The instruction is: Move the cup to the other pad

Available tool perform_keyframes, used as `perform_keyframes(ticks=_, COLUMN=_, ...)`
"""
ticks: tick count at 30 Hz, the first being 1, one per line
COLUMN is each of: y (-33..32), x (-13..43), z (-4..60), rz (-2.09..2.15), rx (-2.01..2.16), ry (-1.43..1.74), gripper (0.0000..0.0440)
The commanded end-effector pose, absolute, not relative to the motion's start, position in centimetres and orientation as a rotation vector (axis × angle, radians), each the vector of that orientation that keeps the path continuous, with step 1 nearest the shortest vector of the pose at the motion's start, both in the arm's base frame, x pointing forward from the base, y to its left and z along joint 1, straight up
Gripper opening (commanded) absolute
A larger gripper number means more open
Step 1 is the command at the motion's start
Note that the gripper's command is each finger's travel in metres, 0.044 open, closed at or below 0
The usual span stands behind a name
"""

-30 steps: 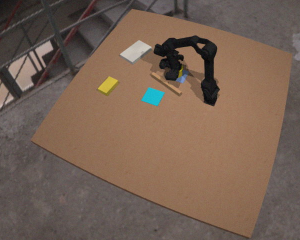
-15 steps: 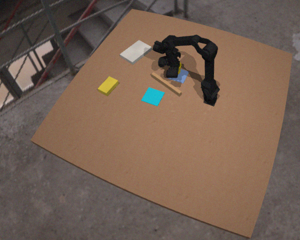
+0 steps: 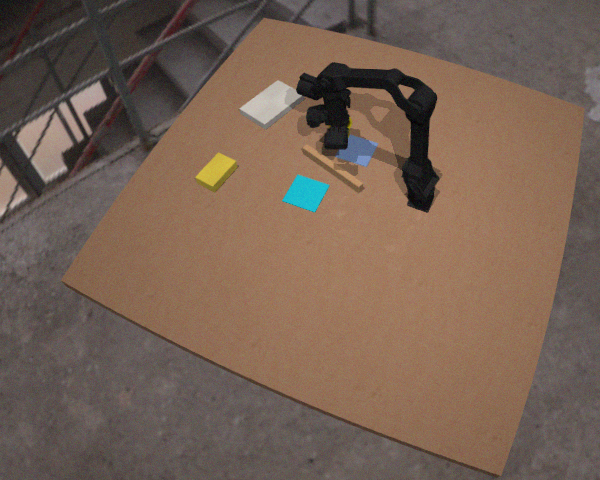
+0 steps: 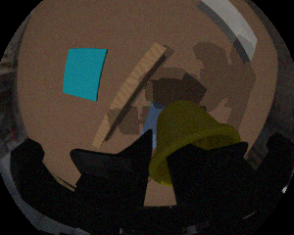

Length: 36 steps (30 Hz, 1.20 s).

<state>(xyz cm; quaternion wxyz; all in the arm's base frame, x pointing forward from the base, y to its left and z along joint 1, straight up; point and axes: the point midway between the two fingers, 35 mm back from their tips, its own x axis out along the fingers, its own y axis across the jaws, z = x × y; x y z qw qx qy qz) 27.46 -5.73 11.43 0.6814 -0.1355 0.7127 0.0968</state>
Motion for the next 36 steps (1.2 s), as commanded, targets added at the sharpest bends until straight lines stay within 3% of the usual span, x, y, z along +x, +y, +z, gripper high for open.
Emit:
perform_keyframes(ticks=1, y=-5.1, x=28.0, z=12.0, rz=0.226, rx=-0.314, ry=1.579, gripper=0.0)
perform_keyframes(ticks=36, y=6.1, x=32.1, z=12.7, rz=0.337, rx=-0.429, ry=1.402, gripper=0.0)
